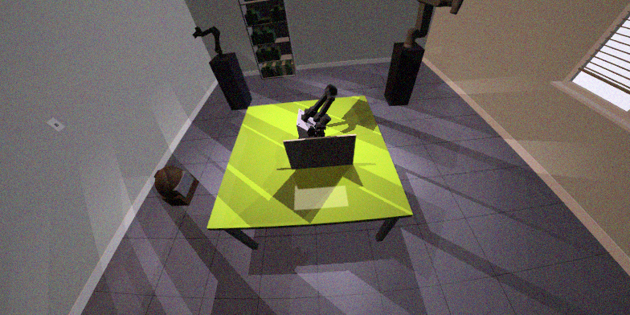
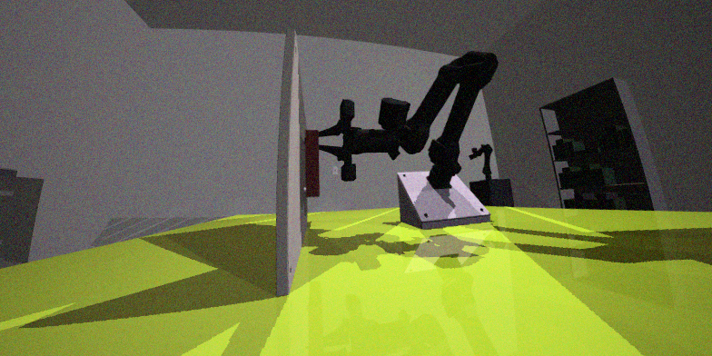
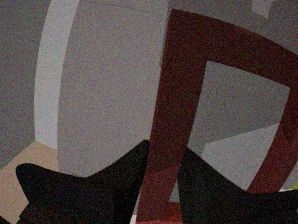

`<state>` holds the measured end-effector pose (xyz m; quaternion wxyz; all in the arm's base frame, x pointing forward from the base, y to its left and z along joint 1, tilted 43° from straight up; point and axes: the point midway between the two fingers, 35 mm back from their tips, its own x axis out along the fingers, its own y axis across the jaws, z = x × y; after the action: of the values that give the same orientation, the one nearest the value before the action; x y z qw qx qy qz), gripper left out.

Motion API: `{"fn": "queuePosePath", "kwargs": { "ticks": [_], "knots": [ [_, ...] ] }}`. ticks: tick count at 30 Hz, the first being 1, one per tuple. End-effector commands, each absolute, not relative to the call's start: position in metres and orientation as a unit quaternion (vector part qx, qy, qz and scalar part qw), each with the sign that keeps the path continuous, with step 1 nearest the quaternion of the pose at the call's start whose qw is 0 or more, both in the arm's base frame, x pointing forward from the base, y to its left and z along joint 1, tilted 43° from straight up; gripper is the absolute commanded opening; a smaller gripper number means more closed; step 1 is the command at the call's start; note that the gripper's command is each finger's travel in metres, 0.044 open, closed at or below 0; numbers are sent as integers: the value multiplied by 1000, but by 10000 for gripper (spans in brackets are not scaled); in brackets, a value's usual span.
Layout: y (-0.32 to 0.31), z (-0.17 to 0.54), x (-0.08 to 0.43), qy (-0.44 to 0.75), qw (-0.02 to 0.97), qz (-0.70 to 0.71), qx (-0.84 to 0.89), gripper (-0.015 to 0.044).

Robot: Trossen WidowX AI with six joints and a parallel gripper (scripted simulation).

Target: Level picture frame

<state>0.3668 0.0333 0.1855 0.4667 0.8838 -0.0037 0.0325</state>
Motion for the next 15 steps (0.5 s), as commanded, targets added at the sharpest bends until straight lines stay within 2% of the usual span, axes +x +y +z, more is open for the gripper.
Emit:
{"fn": "queuePosePath", "kwargs": {
  "ticks": [1,15],
  "knots": [
    [31,188,367,-8,464,34,885,0],
    [31,190,367,-8,464,34,885,0]
  ]
}}
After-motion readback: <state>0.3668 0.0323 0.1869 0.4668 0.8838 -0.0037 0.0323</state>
